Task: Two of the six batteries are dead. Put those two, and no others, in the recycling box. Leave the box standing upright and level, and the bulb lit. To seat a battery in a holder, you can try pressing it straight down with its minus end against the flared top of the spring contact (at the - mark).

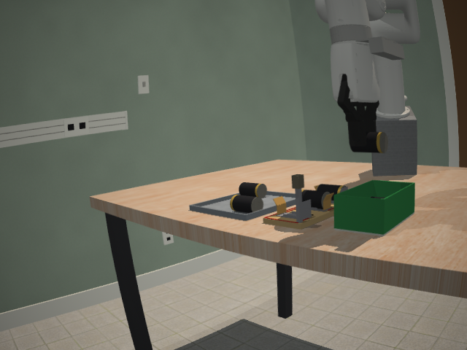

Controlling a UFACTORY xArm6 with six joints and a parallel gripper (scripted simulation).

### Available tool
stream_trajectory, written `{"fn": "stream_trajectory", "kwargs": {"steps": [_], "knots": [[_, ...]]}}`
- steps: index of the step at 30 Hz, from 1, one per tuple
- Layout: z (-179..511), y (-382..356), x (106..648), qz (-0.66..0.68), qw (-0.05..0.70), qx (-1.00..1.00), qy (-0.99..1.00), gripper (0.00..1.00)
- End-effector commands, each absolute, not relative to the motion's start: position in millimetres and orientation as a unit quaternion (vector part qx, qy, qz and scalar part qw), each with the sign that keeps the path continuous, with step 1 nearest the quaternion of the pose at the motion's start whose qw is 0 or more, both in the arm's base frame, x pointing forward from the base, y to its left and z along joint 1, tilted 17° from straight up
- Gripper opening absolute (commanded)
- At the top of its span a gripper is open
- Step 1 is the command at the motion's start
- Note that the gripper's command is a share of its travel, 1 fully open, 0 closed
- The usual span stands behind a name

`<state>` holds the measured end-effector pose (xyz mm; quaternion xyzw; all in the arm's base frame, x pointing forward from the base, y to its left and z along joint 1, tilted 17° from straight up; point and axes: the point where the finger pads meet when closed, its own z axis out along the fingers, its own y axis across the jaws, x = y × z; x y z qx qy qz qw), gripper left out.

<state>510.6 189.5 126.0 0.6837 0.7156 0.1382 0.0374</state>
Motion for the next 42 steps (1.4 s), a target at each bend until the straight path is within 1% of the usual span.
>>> {"fn": "stream_trajectory", "kwargs": {"steps": [1,4,10,42], "knots": [[128,190,512,0.14,0.038,0.683,0.715,0.28],[124,191,513,0.14,0.038,0.683,0.715,0.28],[74,198,526,0.14,0.038,0.683,0.715,0.28],[74,199,527,0.14,0.038,0.683,0.715,0.28]]}}
